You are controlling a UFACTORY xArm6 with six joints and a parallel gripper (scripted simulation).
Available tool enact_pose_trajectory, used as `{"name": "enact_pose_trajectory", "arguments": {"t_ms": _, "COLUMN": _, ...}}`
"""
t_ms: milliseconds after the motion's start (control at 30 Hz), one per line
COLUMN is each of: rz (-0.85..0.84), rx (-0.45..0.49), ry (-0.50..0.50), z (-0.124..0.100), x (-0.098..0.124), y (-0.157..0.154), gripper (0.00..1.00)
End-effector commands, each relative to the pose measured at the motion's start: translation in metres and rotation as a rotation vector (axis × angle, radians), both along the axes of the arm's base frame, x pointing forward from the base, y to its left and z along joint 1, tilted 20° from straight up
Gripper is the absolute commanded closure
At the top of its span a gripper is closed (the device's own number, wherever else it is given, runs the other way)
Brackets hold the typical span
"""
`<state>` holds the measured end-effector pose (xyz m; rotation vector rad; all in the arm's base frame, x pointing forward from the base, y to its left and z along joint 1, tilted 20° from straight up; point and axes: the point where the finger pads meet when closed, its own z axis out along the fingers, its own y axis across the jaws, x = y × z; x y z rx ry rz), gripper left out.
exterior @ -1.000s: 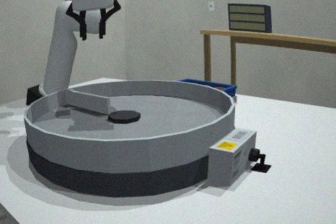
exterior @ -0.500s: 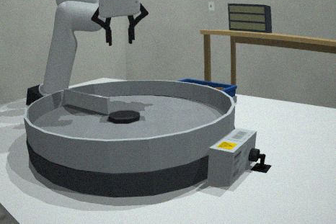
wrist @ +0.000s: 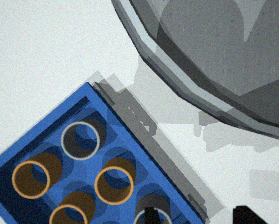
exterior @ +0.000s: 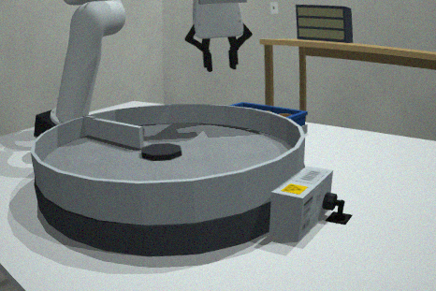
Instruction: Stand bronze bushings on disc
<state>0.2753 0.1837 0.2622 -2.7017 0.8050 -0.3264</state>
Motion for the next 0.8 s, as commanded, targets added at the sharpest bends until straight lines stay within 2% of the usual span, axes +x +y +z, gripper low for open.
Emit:
{"name": "enact_pose_trajectory", "arguments": {"t_ms": 0, "rz": -0.049, "rx": -0.071, "ry": -0.001, "z": -0.0105, "x": 0.0329, "y": 0.0591, "gripper": 0.52}}
{"name": "enact_pose_trajectory", "arguments": {"t_ms": 767, "rz": -0.049, "rx": -0.071, "ry": -0.001, "z": -0.0099, "x": 0.0339, "y": 0.0612, "gripper": 0.52}}
